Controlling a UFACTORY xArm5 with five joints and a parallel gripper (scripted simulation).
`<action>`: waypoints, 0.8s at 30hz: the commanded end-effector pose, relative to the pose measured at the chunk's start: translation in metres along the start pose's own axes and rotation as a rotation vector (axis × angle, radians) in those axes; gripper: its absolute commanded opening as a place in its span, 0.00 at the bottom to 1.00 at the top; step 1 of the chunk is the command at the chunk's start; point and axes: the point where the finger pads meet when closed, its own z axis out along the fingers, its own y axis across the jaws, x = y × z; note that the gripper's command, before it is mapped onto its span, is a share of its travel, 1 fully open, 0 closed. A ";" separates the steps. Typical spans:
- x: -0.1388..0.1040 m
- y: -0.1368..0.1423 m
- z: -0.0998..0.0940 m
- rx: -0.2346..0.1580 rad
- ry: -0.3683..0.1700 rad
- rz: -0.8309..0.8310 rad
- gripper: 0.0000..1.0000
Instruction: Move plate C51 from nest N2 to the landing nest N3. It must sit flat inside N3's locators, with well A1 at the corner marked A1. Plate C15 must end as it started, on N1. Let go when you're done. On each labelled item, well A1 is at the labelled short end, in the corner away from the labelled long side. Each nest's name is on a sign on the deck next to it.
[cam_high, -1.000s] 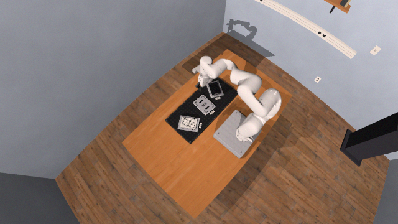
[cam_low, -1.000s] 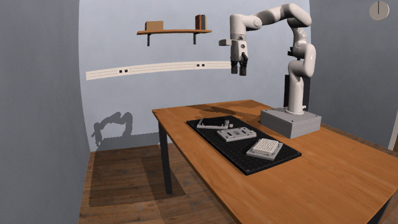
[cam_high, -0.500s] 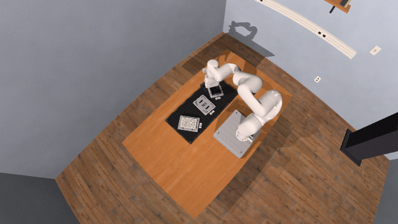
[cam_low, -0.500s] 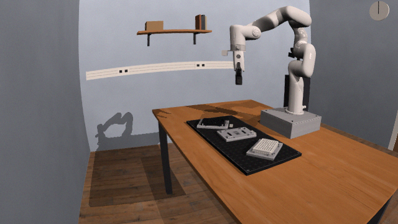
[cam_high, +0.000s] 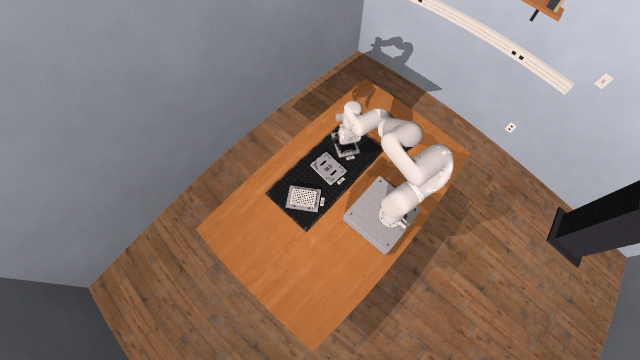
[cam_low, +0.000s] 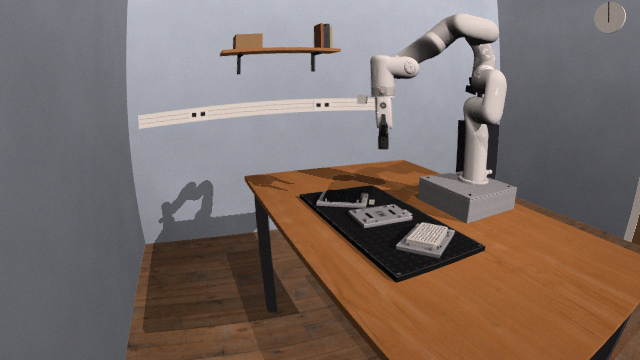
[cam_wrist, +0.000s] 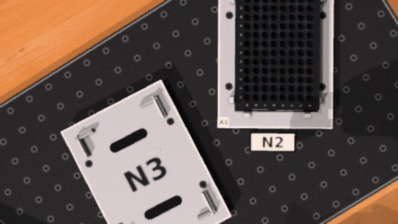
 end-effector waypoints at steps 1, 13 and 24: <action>0.002 0.011 0.010 -0.003 0.007 -0.001 1.00; 0.003 0.050 0.049 -0.003 0.007 -0.001 1.00; 0.004 0.079 0.077 -0.003 0.007 -0.001 1.00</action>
